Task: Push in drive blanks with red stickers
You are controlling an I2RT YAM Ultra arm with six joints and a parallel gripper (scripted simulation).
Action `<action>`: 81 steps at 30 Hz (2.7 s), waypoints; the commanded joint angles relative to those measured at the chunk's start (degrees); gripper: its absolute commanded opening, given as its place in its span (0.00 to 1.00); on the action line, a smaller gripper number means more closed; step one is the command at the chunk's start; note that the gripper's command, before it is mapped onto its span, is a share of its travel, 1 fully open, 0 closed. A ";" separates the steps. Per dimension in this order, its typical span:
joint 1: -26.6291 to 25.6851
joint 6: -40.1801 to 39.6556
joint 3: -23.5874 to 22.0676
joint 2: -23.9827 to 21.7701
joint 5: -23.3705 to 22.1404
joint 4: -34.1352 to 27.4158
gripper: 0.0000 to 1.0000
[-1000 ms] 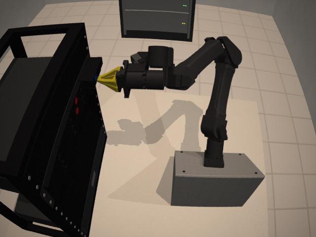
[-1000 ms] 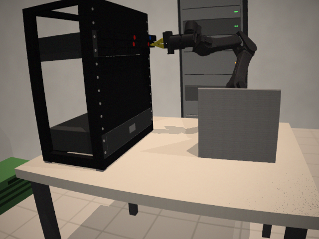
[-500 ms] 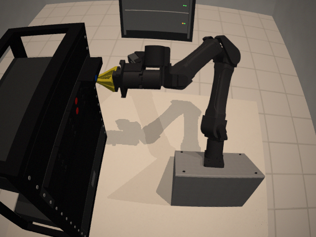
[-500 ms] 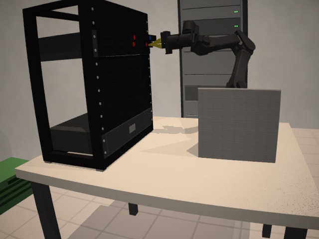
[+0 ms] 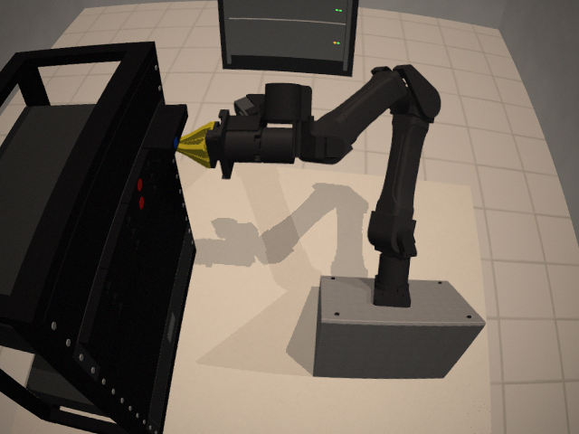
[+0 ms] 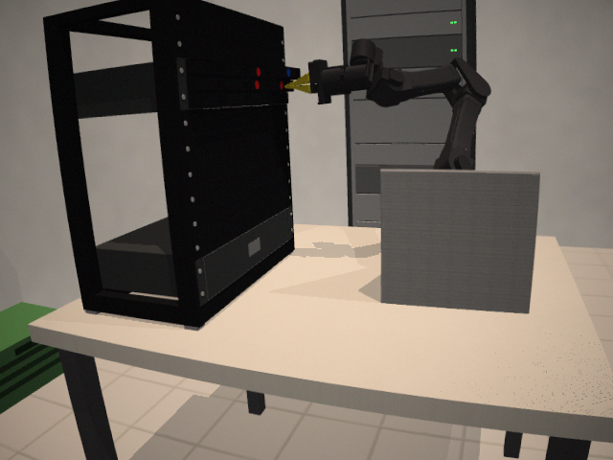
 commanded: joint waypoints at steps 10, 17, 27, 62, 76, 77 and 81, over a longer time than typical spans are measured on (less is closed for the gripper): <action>0.31 -0.23 3.73 1.44 -3.20 0.61 0.00; 0.44 -0.25 4.36 1.89 -3.23 0.88 0.00; 0.44 -0.26 4.37 1.90 -3.23 0.88 0.00; 0.47 -0.27 5.33 2.58 -3.21 0.61 0.00; -0.05 -0.28 5.93 3.05 -3.42 0.49 0.00; -0.06 -0.28 5.94 3.06 -3.42 0.49 0.00; -0.06 -0.28 5.94 3.06 -3.42 0.49 0.00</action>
